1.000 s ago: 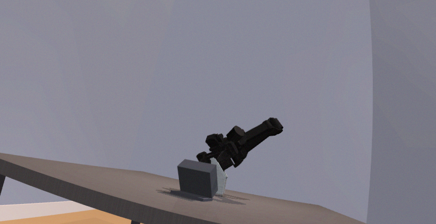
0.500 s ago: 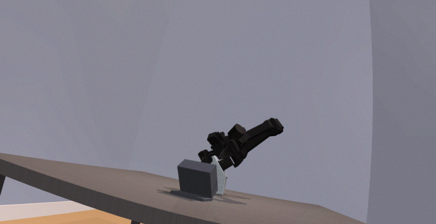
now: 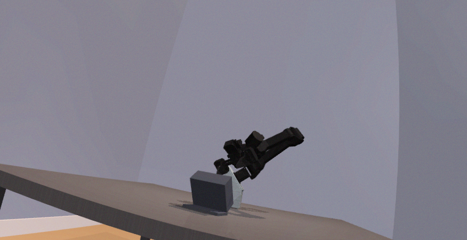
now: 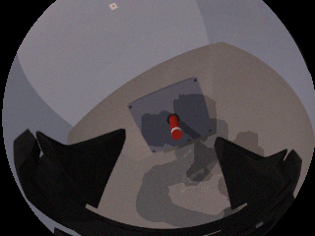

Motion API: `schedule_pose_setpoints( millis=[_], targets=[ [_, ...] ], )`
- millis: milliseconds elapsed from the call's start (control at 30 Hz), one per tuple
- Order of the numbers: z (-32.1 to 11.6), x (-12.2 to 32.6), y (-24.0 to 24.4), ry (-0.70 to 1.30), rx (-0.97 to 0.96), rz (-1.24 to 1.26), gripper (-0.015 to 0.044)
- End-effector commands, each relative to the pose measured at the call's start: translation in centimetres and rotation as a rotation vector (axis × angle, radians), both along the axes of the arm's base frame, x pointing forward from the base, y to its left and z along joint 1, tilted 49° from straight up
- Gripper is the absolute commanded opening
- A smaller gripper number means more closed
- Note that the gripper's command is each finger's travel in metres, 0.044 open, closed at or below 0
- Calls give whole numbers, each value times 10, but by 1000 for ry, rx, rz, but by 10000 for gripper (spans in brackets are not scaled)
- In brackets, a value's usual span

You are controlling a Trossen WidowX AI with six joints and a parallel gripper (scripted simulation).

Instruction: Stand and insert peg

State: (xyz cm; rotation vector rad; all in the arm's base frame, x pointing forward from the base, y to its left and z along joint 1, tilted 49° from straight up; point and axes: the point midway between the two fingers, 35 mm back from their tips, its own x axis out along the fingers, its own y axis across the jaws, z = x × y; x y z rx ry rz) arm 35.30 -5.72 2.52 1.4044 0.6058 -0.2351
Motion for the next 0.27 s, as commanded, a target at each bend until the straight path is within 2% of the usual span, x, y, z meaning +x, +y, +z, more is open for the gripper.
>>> schedule_pose_setpoints(
  millis=[0, 233],
  targets=[
    [2, -4, 0, 1, 2, 6, 440],
    [6, -9, -2, 1, 2, 5, 440]
  ],
)
